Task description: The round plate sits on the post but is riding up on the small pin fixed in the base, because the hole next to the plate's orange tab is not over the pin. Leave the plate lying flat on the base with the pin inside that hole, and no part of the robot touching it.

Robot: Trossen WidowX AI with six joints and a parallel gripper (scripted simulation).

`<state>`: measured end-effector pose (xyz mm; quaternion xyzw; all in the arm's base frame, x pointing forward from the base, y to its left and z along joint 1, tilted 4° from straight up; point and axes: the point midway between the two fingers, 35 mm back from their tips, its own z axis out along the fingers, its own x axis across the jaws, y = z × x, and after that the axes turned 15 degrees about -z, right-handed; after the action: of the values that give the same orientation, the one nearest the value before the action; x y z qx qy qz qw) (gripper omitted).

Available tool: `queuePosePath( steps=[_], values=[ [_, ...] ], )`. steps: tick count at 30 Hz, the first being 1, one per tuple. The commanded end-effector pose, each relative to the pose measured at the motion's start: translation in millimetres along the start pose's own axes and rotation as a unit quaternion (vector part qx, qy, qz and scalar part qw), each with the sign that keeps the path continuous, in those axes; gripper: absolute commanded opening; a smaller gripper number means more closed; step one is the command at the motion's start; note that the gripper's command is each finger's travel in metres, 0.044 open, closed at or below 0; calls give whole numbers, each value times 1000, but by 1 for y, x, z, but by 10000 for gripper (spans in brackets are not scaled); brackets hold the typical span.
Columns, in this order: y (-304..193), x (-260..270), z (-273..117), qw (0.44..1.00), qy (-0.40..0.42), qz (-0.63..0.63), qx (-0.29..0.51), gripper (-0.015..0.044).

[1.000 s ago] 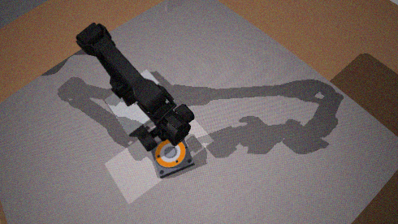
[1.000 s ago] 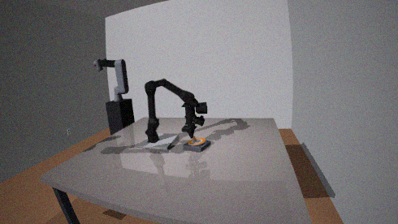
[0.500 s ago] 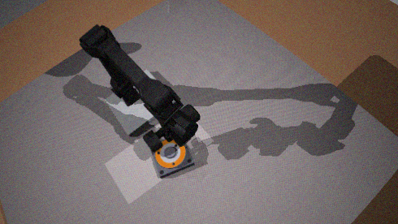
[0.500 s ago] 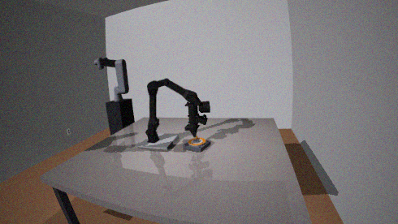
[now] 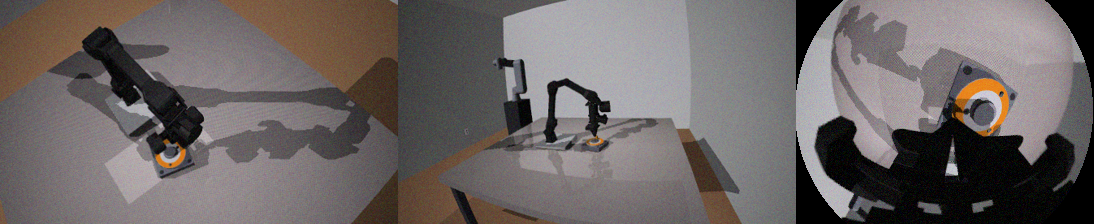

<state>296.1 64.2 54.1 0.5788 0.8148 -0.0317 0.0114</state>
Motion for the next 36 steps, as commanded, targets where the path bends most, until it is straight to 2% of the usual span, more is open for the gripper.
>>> queuePosePath(
  steps=[1,21,30,36],
  values=[
    [5,0,-1,1000,1,2,-3,0],
    [15,-2,0,1000,1,2,-4,0],
    [10,-2,-43,1000,1,2,-4,0],
    [10,-2,-34,1000,0,0,-1,0]
  ],
)
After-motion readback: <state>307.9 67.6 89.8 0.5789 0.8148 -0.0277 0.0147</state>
